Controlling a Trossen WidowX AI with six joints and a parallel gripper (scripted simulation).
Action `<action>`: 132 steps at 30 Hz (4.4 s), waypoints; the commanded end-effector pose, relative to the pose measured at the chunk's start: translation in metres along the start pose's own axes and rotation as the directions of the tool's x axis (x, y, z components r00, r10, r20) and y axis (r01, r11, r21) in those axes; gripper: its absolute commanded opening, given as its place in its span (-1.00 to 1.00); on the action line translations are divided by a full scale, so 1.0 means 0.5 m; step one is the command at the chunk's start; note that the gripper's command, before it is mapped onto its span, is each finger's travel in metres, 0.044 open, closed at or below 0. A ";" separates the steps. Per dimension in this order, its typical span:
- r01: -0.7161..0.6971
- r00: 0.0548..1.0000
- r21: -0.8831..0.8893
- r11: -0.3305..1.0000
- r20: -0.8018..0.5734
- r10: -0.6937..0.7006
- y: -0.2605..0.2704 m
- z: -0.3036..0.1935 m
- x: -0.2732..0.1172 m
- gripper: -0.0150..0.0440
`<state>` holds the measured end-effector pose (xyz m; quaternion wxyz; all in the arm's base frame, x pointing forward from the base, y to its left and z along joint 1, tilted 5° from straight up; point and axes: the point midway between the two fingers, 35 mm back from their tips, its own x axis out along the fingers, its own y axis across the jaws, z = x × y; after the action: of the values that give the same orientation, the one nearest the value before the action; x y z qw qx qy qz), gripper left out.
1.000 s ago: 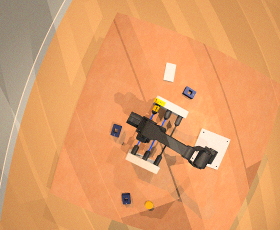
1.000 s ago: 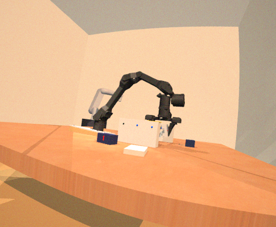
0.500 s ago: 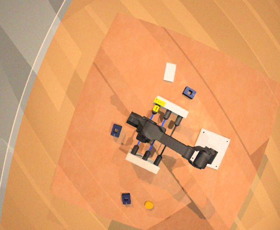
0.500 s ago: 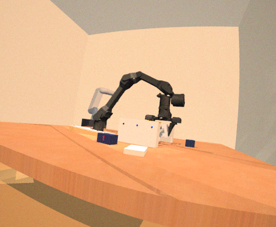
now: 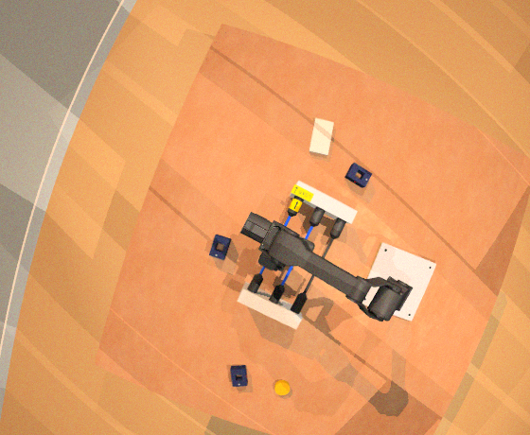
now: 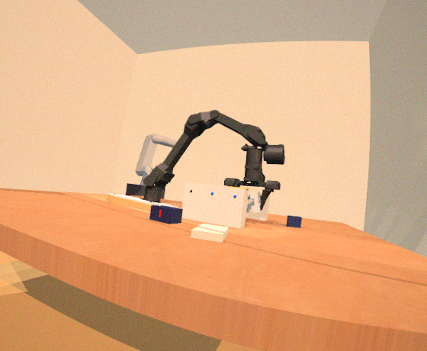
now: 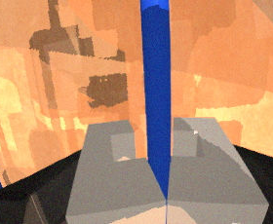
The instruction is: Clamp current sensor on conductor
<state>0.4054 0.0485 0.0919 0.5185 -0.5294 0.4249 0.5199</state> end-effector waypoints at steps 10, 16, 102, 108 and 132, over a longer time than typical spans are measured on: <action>0.227 0.974 0.000 0.974 -0.006 -0.227 -0.001 0.000 -0.028 -0.49; 0.228 0.974 0.000 0.974 -0.006 -0.228 -0.001 0.000 -0.028 -0.49; 0.228 0.974 0.000 0.974 -0.006 -0.228 -0.001 0.000 -0.028 -0.49; 0.228 0.974 0.000 0.974 -0.006 -0.228 -0.001 0.000 -0.028 -0.49; 0.228 0.974 0.000 0.974 -0.006 -0.228 -0.001 0.000 -0.028 -0.49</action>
<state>0.4039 0.0405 0.1005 0.5694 -0.5745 0.3744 0.4534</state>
